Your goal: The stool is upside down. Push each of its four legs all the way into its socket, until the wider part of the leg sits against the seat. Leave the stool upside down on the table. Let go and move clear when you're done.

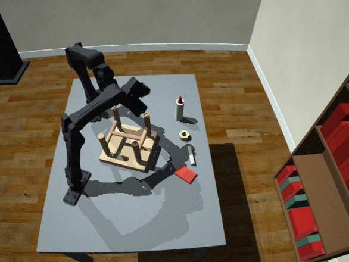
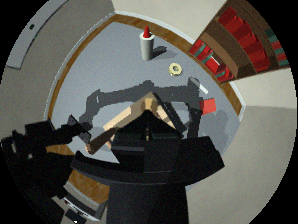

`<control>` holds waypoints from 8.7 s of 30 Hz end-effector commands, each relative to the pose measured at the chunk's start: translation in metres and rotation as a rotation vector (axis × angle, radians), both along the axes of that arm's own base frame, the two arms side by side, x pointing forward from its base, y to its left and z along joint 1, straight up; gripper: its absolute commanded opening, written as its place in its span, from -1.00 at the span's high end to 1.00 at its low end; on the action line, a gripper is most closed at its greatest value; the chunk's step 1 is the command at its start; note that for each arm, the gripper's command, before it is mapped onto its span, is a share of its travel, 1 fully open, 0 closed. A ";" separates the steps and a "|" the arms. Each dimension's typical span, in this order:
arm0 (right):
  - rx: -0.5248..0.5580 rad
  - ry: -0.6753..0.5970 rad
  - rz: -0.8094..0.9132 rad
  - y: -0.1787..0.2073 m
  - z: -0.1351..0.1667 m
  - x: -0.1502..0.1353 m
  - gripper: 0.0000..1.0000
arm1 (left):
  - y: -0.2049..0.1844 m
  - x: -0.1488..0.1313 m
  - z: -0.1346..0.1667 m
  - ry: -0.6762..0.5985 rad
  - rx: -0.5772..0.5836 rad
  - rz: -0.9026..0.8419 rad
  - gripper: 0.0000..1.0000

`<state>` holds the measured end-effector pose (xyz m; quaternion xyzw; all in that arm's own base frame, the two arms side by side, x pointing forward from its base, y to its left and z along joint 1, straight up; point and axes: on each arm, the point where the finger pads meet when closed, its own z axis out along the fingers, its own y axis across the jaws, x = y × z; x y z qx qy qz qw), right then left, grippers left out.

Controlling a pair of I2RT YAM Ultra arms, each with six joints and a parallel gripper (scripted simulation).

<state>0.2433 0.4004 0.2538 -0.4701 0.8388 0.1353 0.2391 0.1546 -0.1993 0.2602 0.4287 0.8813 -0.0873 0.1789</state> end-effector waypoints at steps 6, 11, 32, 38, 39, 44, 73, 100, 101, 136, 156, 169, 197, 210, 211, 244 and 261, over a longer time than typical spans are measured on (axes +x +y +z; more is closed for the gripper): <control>0.054 -0.040 -0.003 0.009 0.023 0.011 1.00 | -0.001 0.003 0.006 -0.013 -0.020 0.001 1.00; 0.052 -0.035 -0.002 0.001 0.019 0.007 1.00 | -0.004 0.000 0.005 -0.014 -0.024 -0.018 1.00; 0.078 -0.060 -0.025 0.001 0.036 0.013 1.00 | 0.002 0.005 0.016 -0.040 -0.043 0.020 1.00; 0.070 -0.048 -0.009 0.007 0.028 0.010 1.00 | 0.001 0.001 -0.007 -0.013 -0.025 0.004 1.00; 0.070 -0.048 -0.005 0.008 0.028 0.009 1.00 | 0.001 0.000 -0.009 -0.013 -0.026 0.005 1.00; 0.070 -0.048 -0.005 0.008 0.028 0.009 1.00 | 0.001 0.001 -0.017 -0.013 -0.027 0.010 1.00; 0.063 -0.032 -0.013 0.002 -0.007 0.008 1.00 | -0.001 0.001 -0.029 -0.004 -0.014 0.002 1.00; -0.018 0.009 -0.005 -0.002 -0.039 0.003 1.00 | 0.008 -0.005 -0.056 0.055 0.071 -0.001 1.00; -0.030 0.016 -0.005 -0.003 -0.043 0.002 1.00 | 0.010 -0.007 -0.058 0.065 0.081 -0.001 1.00; -0.072 0.044 -0.004 -0.009 -0.068 -0.002 1.00 | 0.015 -0.008 -0.064 0.081 0.123 0.004 1.00; 0.007 -0.002 -0.012 -0.003 -0.030 0.003 1.00 | 0.016 -0.008 -0.064 0.084 0.131 0.004 1.00; -0.024 0.018 -0.012 -0.007 -0.041 0.000 1.00 | 0.011 0.001 -0.045 0.046 0.096 0.023 1.00; -0.047 0.031 -0.012 -0.007 -0.051 0.000 1.00 | 0.019 -0.004 0.003 0.019 0.062 0.025 1.00; -0.056 0.037 -0.012 -0.018 -0.040 -0.006 1.00 | 0.011 0.003 0.007 0.008 0.049 0.025 1.00; -0.056 0.037 -0.012 -0.019 -0.038 -0.007 1.00 | 0.011 0.003 0.008 0.006 0.047 0.025 1.00; -0.062 0.040 -0.004 -0.034 -0.012 -0.018 1.00 | 0.011 0.003 0.008 0.006 0.047 0.025 1.00; -0.118 0.093 -0.165 -0.120 -0.005 0.003 1.00 | -0.105 -0.019 0.009 -0.016 -0.017 -0.252 1.00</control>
